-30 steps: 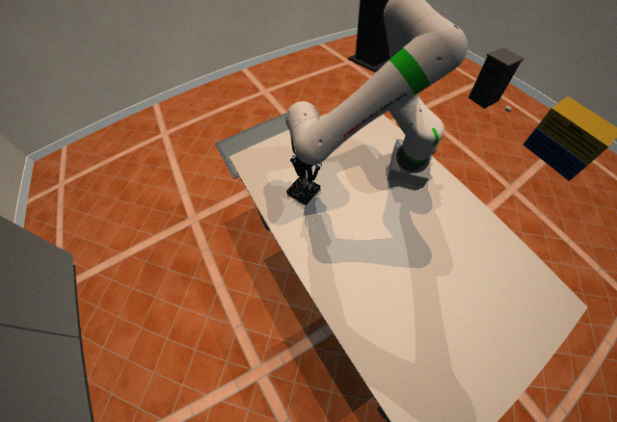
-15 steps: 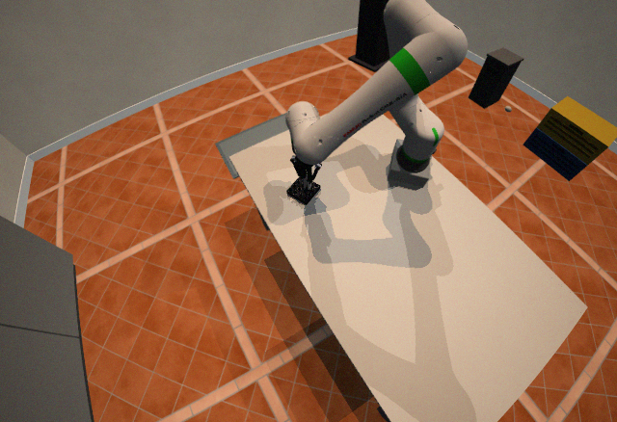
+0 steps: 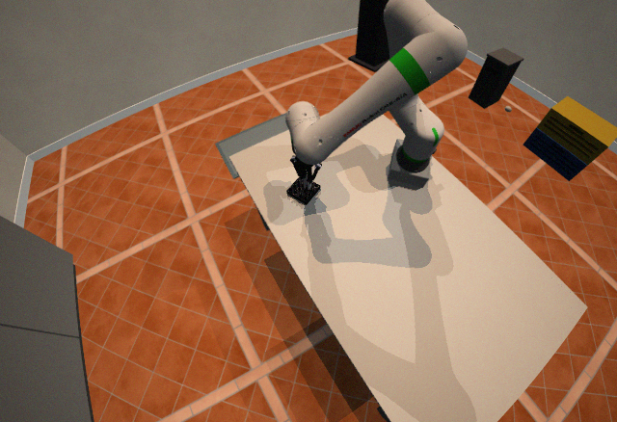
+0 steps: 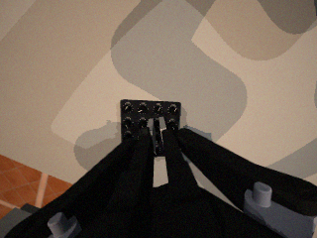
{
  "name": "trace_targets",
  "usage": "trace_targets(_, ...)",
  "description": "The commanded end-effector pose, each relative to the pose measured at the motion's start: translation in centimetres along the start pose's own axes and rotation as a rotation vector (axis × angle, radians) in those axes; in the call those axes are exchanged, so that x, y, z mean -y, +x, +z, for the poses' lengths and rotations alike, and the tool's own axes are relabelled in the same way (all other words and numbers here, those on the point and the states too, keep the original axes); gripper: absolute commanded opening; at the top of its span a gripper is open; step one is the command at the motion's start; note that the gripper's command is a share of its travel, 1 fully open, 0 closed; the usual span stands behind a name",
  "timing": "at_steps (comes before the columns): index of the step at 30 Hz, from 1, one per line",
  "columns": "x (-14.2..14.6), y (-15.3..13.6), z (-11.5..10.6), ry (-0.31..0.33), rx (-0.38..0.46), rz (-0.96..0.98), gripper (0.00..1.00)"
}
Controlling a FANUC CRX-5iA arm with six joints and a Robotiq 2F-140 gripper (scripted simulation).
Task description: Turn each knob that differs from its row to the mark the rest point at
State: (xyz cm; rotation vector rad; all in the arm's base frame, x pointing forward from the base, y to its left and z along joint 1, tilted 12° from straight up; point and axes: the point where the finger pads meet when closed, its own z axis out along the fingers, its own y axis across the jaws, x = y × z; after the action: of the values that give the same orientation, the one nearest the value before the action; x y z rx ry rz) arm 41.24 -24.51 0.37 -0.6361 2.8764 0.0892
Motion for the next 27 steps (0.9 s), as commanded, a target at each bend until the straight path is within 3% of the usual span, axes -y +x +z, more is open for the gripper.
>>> trace_targets(1, 0.02, -0.01, -0.01, 0.000, 0.000, 0.000, 0.05)
trace_targets(8, 0.02, 0.00, -0.01, 0.000, 0.000, 0.050, 0.05)
trace_targets(27, 0.02, 0.00, -0.01, 0.000, 0.000, 0.417, 0.05)
